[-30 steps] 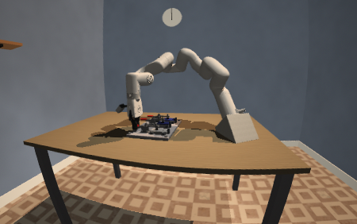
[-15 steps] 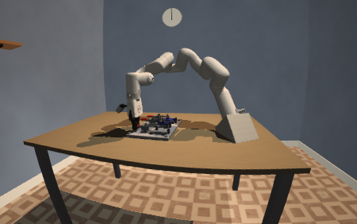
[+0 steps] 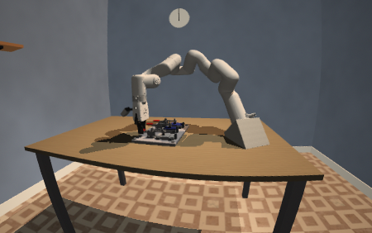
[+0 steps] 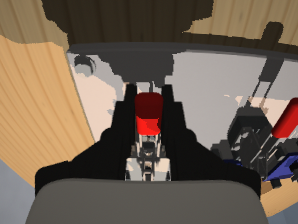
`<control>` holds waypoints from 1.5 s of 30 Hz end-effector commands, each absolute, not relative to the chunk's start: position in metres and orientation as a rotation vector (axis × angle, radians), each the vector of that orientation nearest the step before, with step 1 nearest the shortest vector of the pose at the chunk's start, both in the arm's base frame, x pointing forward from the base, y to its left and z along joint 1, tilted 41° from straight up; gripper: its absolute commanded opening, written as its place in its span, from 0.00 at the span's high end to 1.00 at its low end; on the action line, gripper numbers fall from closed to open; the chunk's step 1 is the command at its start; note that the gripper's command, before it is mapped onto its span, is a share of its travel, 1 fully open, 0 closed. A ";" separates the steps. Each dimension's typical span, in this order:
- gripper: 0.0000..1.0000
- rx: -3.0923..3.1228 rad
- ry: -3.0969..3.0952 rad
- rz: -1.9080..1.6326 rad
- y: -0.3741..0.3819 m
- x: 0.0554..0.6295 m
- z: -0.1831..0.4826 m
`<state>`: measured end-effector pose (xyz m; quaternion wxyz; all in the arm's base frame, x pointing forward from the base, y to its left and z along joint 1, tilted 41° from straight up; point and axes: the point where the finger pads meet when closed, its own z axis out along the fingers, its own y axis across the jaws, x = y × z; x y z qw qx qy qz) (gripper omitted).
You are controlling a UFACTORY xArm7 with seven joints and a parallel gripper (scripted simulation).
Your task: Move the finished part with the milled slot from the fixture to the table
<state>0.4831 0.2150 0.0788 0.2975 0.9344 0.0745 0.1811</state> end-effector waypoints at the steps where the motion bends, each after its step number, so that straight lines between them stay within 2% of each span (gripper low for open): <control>1: 1.00 2.486 0.201 0.486 0.219 0.480 0.082; 45: 1.00 2.486 0.201 0.486 0.224 0.450 0.091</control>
